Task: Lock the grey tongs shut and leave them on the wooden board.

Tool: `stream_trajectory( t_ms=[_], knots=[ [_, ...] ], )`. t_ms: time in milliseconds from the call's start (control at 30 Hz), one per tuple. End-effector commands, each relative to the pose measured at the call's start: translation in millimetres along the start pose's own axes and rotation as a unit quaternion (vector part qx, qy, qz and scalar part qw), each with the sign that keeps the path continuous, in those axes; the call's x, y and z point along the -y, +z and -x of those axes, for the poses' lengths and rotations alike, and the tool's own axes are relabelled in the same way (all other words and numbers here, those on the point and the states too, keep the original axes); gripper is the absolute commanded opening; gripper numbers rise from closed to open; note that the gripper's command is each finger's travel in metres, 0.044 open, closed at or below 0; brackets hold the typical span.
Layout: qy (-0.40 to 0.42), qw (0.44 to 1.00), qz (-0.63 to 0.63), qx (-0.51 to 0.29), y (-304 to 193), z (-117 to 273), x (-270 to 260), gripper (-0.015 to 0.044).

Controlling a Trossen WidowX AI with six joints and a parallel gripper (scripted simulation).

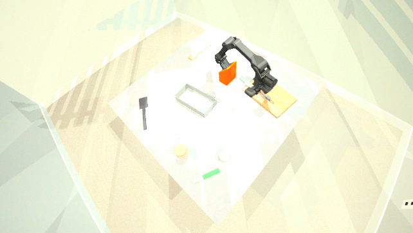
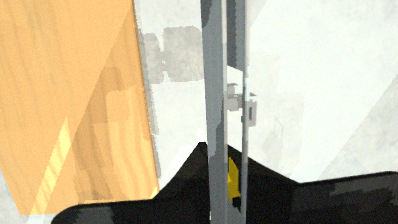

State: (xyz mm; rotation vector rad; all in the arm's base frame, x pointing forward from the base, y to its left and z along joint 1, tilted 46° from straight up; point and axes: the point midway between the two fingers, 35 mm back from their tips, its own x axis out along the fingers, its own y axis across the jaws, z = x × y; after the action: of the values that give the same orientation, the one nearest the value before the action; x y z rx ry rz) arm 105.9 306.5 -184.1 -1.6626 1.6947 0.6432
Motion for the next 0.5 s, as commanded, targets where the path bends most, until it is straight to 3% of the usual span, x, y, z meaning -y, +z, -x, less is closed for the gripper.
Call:
stream_trajectory(
  t_ms=[0, 467],
  knots=[
    [0.0, 0.997, 0.083, 0.001, 2.2, 1.2, -13.2, -0.015],
    [0.002, 0.936, 0.352, 0.001, 5.9, -0.4, -52.1, -0.015]
  ],
)
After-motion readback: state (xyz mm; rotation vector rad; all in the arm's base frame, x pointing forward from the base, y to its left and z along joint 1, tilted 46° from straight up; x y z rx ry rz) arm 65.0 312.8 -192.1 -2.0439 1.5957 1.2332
